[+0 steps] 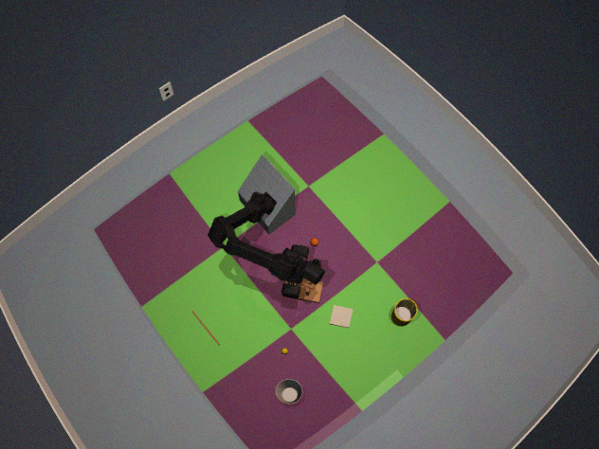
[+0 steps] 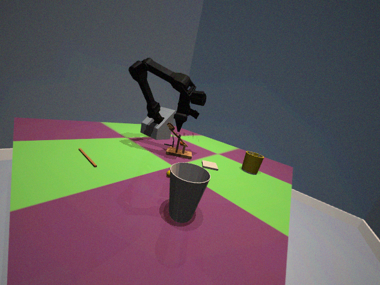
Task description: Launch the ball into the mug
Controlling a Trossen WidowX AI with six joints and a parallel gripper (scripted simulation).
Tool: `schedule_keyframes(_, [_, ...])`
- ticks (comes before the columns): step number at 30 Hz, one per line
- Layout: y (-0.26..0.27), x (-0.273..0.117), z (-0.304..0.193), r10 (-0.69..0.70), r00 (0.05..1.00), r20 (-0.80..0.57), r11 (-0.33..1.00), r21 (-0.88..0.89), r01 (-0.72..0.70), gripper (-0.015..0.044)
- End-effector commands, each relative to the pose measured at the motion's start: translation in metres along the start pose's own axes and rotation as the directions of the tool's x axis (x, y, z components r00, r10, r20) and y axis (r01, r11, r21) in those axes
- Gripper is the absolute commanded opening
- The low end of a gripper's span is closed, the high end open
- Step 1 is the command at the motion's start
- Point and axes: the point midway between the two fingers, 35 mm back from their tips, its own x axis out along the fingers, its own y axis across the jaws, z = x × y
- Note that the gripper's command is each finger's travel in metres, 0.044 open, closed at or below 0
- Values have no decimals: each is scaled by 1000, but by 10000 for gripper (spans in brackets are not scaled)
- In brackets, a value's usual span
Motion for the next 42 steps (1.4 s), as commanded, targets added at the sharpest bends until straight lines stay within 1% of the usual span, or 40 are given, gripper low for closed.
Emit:
schedule_keyframes(1, [-1, 5, -3, -5, 1000, 1, 1000, -3, 5, 0])
schedule_keyframes(42, [-3, 60, -29, -5, 1000, 2, 1000, -3, 5, 0])
